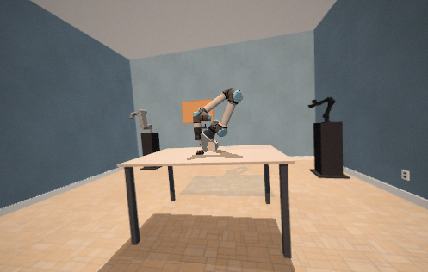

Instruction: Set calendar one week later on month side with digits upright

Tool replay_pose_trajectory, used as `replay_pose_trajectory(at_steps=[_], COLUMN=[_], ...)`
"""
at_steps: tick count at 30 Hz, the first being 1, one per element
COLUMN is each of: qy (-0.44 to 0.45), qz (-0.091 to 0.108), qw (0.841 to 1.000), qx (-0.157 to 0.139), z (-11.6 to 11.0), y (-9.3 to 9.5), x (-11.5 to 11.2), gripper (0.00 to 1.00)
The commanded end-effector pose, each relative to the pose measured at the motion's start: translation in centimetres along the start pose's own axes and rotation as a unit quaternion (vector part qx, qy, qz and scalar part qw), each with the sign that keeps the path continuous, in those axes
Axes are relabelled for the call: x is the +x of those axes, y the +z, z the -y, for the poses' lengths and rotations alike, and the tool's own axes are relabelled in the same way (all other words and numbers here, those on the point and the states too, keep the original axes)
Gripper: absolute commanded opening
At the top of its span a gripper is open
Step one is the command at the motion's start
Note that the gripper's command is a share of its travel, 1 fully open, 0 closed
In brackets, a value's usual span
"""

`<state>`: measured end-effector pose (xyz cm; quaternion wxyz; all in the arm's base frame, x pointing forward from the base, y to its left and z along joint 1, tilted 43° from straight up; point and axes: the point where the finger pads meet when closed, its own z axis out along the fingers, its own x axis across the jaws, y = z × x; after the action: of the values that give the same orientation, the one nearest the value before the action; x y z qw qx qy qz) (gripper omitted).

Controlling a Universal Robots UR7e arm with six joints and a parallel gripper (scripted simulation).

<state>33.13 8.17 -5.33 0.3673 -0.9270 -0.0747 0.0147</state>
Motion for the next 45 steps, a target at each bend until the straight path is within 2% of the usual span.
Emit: replay_pose_trajectory(at_steps=[1, 9, 10, 33, 39, 45], qy=[0.000, 0.000, 0.000, 0.000, 0.000, 0.000], qz=[0.000, 0.000, 0.000, 0.000, 0.000, 0.000], qw=[1.000, 1.000, 1.000, 1.000, 1.000, 1.000], qx=[0.000, 0.000, 0.000, 0.000, 0.000, 0.000], z=[0.0, 0.0, 0.0, 0.0, 0.0, 0.0], y=[-2.1, -2.6, -2.6, -2.7, -3.4, -5.6], x=[0.0, 0.0, 0.0, 0.0, 0.0, 0.0], gripper=[0.87, 0.87, 1.00, 1.00, 1.00, 1.00])
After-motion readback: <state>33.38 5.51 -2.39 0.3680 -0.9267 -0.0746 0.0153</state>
